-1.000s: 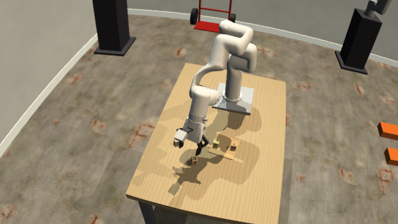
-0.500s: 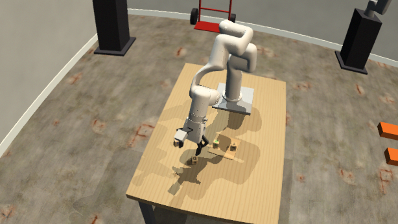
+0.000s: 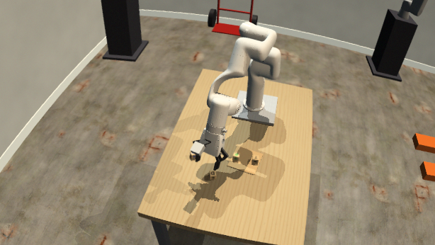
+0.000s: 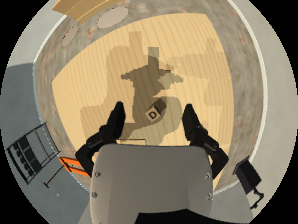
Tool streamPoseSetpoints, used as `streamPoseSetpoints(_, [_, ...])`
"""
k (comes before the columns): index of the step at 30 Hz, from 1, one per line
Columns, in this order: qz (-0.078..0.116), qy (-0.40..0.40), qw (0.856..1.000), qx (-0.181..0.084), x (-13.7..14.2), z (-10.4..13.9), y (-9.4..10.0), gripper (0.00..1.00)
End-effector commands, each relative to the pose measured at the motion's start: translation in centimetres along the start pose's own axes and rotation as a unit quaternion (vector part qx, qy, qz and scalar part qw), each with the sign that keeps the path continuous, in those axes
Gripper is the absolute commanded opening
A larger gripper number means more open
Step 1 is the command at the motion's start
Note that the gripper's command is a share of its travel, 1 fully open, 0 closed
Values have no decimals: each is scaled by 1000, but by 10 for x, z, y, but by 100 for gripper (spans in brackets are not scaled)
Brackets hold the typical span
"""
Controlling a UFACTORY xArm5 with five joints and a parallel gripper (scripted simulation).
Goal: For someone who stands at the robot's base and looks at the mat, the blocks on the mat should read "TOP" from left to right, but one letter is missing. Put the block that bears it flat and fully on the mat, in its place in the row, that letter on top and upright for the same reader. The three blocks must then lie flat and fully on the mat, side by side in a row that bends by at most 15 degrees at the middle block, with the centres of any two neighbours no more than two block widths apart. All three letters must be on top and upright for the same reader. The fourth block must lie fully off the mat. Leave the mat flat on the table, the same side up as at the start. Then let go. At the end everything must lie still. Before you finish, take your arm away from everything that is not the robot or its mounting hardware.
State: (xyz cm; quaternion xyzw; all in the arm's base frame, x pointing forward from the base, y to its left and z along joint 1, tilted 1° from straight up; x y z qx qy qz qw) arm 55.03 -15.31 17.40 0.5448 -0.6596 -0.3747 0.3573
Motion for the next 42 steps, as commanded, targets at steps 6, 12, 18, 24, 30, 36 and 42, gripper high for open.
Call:
streamPoseSetpoints(6, [0,0,1000,2,0,-2,1,100])
streamPoseSetpoints(12, [8,30,999,25,8,7,17,100])
streamPoseSetpoints(18, [30,89,993,69,21,26,47,100])
streamPoseSetpoints(24, [71,170,975,122,35,60,87,100])
streamPoseSetpoints(30, [117,238,951,161,42,95,120,100])
streamPoseSetpoints(36, [121,243,949,164,43,97,122,100])
streamPoseSetpoints(42, [121,243,949,164,43,97,122,100])
Point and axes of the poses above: the point where the finger pads meet when closed, its own y axis back along the fingers, its own x axis across the jaws, z = x × y, the point moved 5 cm from there along y, back along the fingers, and after that the axes turned 14 degrees about y, right-handed, at the moved point
